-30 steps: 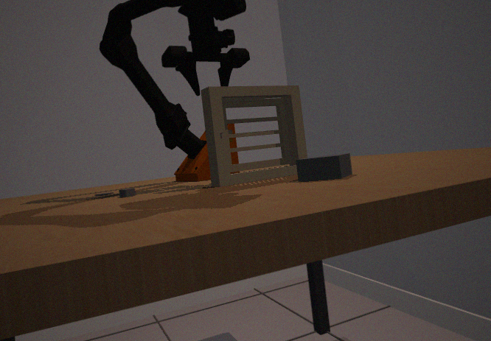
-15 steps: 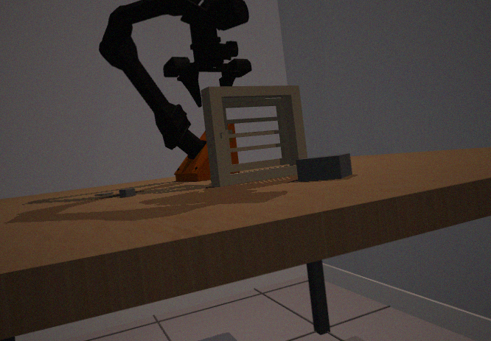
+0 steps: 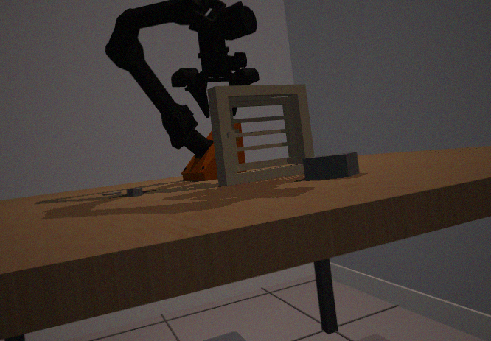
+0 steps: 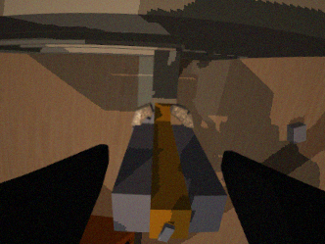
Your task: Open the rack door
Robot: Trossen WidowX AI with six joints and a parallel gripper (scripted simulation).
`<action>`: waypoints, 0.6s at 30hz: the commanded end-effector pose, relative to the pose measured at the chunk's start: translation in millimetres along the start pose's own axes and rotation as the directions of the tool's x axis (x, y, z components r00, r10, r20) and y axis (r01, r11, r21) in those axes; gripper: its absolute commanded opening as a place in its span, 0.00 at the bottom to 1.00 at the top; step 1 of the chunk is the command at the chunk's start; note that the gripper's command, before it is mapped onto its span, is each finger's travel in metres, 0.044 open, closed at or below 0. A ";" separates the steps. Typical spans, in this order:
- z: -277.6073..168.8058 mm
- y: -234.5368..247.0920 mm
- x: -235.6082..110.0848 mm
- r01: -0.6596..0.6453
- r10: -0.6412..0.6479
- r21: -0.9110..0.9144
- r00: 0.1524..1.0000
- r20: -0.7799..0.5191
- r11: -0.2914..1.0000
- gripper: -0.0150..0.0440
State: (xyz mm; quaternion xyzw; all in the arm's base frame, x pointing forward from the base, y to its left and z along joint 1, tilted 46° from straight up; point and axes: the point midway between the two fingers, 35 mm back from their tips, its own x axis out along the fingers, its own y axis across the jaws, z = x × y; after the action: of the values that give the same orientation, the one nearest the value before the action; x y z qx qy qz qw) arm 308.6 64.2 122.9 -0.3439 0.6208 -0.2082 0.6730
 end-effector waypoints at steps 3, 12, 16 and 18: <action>-1.1 0.8 7.9 -0.005 0.005 -0.014 1.000 -0.018 1.000 0.75; -1.1 0.8 7.9 -0.005 0.005 -0.014 1.000 -0.018 1.000 0.41; -1.1 0.8 7.9 -0.005 0.005 -0.014 1.000 -0.018 1.000 0.37; -1.1 0.8 7.9 -0.005 0.005 -0.014 1.000 -0.018 1.000 0.35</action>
State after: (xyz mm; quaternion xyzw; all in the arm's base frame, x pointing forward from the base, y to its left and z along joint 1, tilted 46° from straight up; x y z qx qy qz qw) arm 308.5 59.4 117.2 -0.3430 0.6289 -0.2056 0.6667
